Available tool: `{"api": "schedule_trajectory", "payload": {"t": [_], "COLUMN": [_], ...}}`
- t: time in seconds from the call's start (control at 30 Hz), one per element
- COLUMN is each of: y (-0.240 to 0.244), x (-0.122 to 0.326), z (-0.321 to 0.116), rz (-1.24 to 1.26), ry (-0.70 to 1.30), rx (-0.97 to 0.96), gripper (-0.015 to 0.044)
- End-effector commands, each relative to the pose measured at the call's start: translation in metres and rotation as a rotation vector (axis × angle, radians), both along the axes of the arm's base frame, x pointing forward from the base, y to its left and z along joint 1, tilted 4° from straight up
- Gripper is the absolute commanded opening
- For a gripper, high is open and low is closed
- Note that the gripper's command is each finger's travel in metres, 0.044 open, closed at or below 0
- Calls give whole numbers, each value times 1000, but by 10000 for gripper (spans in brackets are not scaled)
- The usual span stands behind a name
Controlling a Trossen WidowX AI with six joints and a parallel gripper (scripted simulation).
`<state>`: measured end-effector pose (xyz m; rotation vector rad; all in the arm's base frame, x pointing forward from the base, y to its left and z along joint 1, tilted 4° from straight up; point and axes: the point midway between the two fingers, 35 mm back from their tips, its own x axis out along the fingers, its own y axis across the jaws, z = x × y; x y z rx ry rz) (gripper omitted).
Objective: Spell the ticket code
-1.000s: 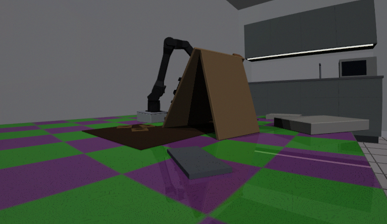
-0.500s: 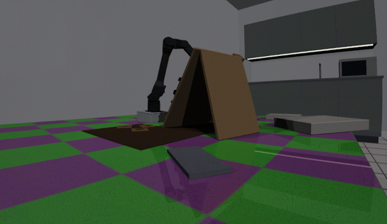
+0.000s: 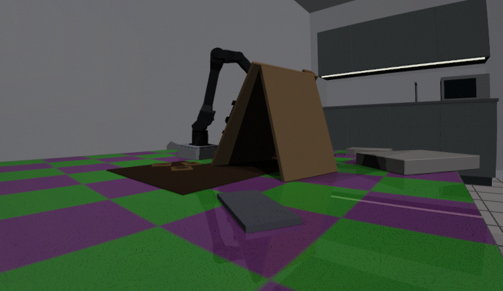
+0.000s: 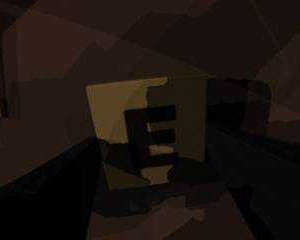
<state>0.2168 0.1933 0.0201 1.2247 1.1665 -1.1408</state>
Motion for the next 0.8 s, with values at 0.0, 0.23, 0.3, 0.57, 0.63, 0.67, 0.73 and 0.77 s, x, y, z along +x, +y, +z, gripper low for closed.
{"api": "schedule_trajectory", "payload": {"t": [0.0,0.23,0.3,0.57,0.63,0.67,0.73,0.77], "y": [0,0,0,-1,-1,-1,-1,-1], "x": [1,-1,-1,-2,-2,-2,-3,-3], "z": [3,6,6,9,9,10,10,11], "rz": [-3,-3,-3,-3,-3,-3,-3,-3], "ry": [-6,-6,-6,-6,-6,-6,-6,-6], "rx": [1,1,1,1,1,1,1,1], "gripper": [0,0,0,0,0,0,0,0]}}
